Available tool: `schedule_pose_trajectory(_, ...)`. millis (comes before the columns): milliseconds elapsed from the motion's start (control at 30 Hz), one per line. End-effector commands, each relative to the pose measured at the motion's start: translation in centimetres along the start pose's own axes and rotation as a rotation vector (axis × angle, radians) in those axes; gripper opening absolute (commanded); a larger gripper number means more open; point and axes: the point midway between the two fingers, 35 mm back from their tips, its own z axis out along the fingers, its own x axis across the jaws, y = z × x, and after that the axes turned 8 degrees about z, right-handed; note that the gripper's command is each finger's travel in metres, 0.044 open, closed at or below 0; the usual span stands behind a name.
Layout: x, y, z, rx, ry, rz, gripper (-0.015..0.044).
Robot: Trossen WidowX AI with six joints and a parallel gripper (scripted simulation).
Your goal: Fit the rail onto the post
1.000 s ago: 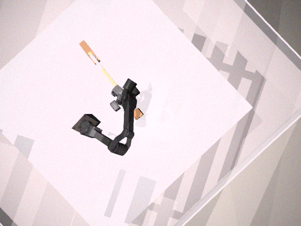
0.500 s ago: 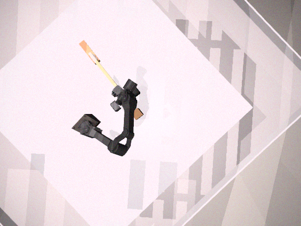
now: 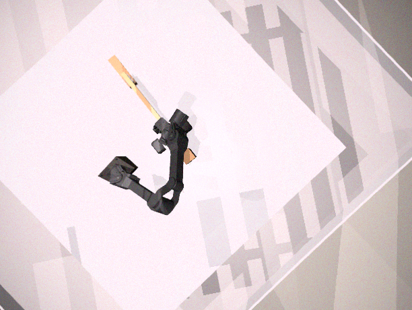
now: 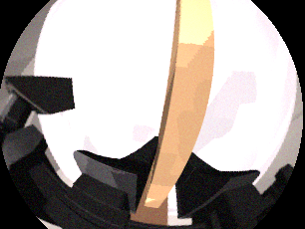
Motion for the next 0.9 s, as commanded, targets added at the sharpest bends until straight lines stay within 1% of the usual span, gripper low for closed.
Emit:
schedule_pose_trajectory(0, -0.05, -0.19, -0.22, 0.004, -0.007, -0.002, 0.0000)
schedule_pose_trajectory(867, -0.16, -0.98, -0.12, 0.004, -0.007, -0.002, 0.0000)
